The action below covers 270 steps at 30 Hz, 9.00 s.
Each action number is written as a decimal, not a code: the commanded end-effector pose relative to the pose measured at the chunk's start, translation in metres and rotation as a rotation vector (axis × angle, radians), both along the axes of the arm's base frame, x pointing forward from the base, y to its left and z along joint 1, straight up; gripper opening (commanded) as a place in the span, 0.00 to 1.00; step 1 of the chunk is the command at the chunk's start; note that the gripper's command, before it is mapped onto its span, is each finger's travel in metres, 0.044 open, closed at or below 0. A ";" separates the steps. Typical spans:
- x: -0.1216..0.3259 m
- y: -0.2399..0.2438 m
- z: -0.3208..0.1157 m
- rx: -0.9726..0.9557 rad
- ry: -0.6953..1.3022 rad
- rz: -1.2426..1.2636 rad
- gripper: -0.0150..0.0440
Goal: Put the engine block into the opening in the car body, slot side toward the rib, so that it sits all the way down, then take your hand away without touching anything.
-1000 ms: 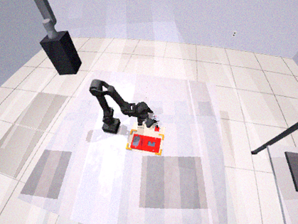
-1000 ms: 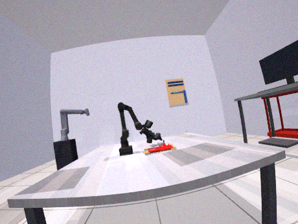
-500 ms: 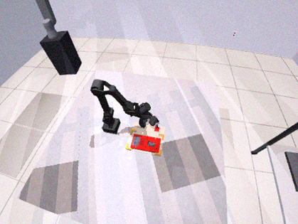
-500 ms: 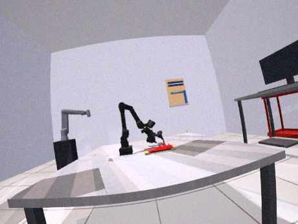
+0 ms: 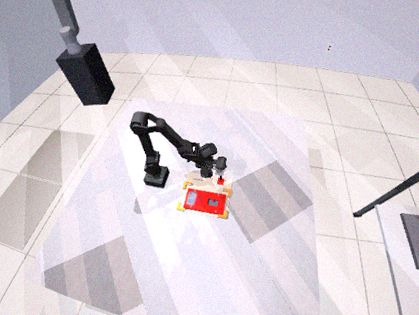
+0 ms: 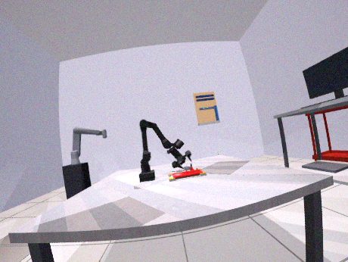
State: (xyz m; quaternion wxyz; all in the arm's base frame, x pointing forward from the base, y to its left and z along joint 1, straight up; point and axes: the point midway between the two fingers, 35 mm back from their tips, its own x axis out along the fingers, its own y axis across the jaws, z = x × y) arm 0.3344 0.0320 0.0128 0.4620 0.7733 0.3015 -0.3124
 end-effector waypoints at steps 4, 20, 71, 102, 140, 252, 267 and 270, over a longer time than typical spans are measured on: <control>0.006 0.001 0.001 -0.157 0.000 0.184 1.00; 0.014 0.003 0.004 -0.472 0.000 0.622 1.00; 0.020 0.011 0.031 -1.157 -0.146 2.211 1.00; 0.012 0.015 0.059 -1.216 -0.578 3.251 1.00; 0.018 0.020 0.011 -1.167 -0.767 3.488 1.00; 0.021 -0.067 0.083 -1.044 -0.199 2.781 0.25; 0.015 -0.114 0.067 -0.953 0.024 2.380 0.25; 0.013 -0.123 0.063 -0.933 0.064 2.299 0.25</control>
